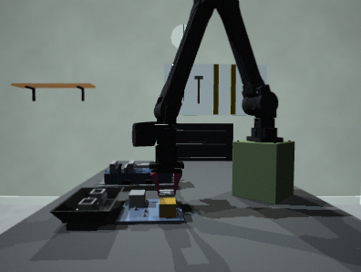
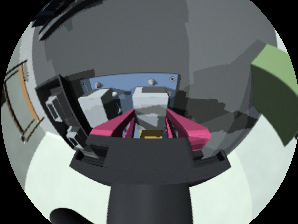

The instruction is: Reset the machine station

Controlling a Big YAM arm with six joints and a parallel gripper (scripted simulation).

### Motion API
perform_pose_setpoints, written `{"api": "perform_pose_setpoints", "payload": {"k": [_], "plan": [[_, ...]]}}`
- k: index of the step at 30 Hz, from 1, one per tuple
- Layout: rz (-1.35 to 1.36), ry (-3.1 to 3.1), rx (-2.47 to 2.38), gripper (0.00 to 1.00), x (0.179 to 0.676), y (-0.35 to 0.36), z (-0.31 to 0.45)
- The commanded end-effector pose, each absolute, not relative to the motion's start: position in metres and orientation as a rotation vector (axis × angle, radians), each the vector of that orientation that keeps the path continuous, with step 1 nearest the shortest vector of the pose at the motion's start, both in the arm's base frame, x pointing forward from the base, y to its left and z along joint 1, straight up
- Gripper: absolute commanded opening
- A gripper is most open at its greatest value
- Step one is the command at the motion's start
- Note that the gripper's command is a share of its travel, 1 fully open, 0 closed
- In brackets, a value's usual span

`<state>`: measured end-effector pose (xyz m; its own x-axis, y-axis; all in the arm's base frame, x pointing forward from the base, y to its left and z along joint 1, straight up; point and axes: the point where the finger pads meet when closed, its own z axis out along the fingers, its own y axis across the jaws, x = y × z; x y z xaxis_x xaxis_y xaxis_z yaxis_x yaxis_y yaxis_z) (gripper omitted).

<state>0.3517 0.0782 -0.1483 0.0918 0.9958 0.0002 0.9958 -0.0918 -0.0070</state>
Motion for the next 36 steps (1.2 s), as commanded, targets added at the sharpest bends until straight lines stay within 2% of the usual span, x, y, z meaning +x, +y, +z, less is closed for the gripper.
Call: {"api": "perform_pose_setpoints", "payload": {"k": [1, 36], "plan": [[-0.018, -2.122, -2.326, 0.00, 0.363, 0.083, -0.146], [-0.020, -2.123, -2.326, 0.00, 0.360, 0.083, -0.125]]}}
